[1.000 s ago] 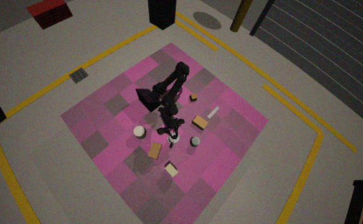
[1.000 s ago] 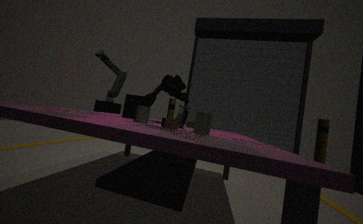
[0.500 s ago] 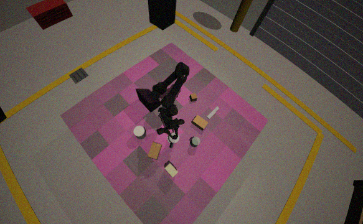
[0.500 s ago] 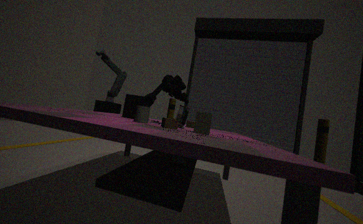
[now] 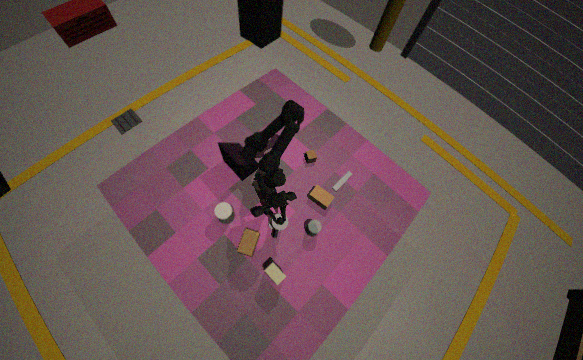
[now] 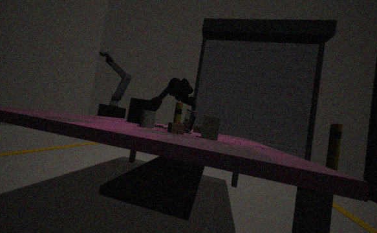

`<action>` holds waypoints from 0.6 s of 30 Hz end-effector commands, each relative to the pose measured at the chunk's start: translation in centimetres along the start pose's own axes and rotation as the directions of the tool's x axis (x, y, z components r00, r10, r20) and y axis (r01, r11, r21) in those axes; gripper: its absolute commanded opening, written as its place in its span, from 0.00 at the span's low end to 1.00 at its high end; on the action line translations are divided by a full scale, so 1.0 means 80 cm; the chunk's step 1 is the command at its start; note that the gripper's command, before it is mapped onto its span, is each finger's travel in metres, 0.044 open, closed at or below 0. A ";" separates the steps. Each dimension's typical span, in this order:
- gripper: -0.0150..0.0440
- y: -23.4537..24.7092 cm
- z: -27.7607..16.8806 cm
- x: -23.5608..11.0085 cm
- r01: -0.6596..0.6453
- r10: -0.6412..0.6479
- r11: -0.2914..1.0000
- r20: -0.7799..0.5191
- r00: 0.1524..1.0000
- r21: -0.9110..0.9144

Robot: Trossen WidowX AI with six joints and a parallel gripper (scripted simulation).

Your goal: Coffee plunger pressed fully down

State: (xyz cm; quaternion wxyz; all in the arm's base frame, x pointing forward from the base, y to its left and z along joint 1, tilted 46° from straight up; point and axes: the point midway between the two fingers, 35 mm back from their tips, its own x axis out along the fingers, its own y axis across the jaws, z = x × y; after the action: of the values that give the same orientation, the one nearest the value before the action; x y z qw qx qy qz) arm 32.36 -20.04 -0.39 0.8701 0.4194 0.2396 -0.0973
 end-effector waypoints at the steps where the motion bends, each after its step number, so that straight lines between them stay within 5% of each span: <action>1: 0.46 0.000 -0.008 0.004 -0.003 0.003 1.000 -0.021 1.000 0.010; 18: 0.46 0.000 0.000 0.002 -0.001 0.001 1.000 -0.003 1.000 0.002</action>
State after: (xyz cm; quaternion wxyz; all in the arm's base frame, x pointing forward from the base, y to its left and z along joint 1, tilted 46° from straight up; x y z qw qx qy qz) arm 32.47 -20.07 -0.47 0.8694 0.4205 0.2407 -0.0966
